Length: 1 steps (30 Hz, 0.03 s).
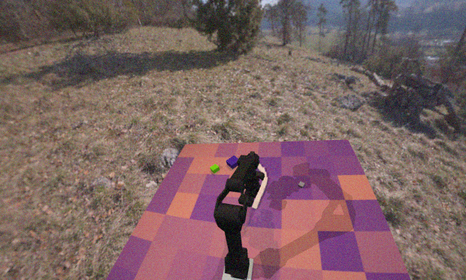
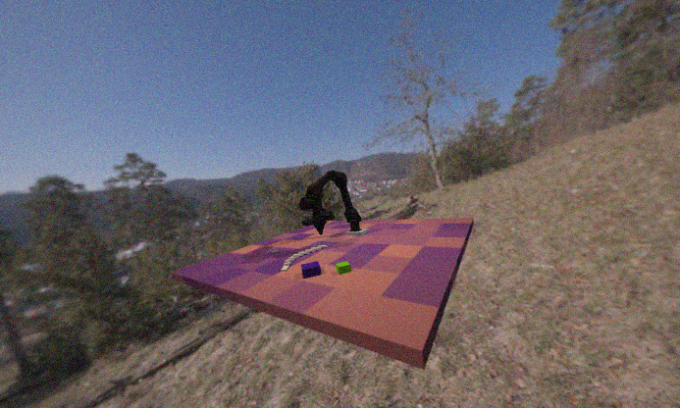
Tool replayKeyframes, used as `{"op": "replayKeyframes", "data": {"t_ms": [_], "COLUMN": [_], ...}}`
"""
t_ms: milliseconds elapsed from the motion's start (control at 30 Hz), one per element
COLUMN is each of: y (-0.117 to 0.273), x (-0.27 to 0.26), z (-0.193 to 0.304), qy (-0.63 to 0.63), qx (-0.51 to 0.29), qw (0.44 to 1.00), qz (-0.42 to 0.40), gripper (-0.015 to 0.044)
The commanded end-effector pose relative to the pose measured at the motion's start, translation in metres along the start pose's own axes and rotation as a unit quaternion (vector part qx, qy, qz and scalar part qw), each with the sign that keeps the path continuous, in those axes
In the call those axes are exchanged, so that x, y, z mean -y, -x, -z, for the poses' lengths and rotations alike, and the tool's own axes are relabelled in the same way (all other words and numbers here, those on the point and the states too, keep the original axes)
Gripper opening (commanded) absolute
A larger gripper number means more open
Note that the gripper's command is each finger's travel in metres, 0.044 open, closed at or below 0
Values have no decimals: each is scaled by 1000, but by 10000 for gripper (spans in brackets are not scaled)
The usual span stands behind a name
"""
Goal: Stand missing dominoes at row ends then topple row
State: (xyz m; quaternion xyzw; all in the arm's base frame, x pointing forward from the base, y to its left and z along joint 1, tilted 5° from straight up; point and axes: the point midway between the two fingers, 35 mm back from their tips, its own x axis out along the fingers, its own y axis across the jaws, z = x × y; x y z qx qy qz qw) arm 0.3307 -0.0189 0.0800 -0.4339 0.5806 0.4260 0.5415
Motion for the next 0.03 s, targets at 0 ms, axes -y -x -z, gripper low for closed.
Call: {"op": "replayKeyframes", "data": {"t_ms": [0], "y": [0], "x": [0], "z": [1], "qy": [2], "qx": [-2], "qw": [1000], "qz": [0], "gripper": [0]}}
